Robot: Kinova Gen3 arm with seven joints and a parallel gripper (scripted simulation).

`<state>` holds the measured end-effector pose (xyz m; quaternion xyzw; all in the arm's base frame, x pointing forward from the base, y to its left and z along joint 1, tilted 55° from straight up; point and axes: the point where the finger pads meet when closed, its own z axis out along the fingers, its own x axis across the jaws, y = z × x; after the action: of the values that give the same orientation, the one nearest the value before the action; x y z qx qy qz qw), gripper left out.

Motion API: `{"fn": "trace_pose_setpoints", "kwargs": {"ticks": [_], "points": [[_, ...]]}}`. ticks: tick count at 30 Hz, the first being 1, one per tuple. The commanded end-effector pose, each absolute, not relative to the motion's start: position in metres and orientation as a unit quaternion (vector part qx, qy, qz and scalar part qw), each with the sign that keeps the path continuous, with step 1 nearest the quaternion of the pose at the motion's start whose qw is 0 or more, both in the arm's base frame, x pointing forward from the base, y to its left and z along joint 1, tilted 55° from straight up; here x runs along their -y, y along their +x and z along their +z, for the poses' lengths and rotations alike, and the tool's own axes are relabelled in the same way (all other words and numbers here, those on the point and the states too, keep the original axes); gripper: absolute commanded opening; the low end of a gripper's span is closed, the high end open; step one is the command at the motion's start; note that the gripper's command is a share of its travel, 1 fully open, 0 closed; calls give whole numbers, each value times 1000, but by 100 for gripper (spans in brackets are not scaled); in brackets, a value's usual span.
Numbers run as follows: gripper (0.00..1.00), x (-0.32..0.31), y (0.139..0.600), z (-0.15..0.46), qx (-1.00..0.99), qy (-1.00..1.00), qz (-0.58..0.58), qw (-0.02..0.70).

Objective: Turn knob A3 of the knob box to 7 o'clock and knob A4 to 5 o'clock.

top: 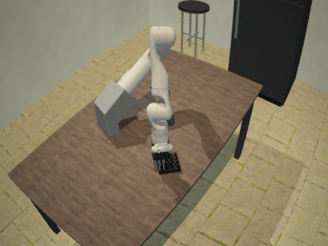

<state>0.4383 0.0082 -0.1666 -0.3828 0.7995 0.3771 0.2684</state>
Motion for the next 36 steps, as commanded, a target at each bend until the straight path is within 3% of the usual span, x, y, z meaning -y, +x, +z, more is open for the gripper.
{"fn": "trace_pose_setpoints", "kwargs": {"ticks": [1, 36], "points": [[30, -7, 439, -166, -802, -378, 377, 266], [30, -7, 439, -166, -866, -193, 427, 177]]}}
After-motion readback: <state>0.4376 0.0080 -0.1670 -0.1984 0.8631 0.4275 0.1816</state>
